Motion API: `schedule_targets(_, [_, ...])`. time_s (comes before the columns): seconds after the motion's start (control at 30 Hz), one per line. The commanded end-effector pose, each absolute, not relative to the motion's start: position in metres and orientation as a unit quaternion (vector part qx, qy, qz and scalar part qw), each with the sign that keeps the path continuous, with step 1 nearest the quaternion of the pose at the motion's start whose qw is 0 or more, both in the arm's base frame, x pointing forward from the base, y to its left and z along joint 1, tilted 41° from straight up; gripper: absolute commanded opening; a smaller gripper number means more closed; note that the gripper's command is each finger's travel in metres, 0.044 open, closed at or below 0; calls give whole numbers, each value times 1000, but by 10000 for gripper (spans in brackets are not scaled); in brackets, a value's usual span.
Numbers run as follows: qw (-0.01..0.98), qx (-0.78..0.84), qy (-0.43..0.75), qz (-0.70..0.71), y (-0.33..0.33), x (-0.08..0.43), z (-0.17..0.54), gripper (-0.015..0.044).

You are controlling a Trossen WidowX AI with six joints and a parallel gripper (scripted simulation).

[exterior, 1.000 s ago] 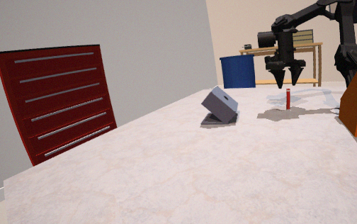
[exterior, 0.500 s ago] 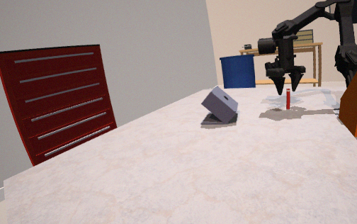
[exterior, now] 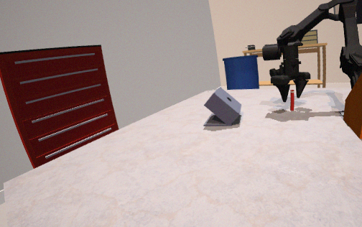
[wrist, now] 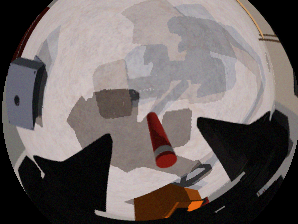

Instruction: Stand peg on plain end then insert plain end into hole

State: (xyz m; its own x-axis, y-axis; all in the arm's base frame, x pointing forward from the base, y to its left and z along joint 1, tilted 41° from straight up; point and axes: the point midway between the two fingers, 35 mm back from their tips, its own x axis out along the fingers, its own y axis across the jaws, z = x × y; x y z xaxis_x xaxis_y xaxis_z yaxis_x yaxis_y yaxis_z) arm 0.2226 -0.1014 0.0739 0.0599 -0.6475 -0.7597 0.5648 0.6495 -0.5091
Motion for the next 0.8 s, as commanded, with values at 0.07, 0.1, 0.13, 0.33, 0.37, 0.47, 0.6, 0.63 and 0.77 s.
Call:
schedule_targets(0.07, [727,-38,544,-417,-102,222,73,414])
schedule_targets(0.1, [727,-38,544,-417,-102,222,73,387])
schedule_targets(0.13, [727,-38,544,-417,-102,222,73,361])
schedule_targets(0.33, [727,-38,544,-417,-102,222,73,204])
schedule_targets(0.37, [727,-38,544,-417,-102,222,73,177])
schedule_targets(0.47, [727,-38,544,-417,-102,222,73,99])
schedule_targets(0.6, [727,-38,544,-417,-102,222,73,33])
schedule_targets(0.63, [727,-38,544,-417,-102,222,73,26])
schedule_targets(0.77, [727,-38,544,-417,-102,222,73,0])
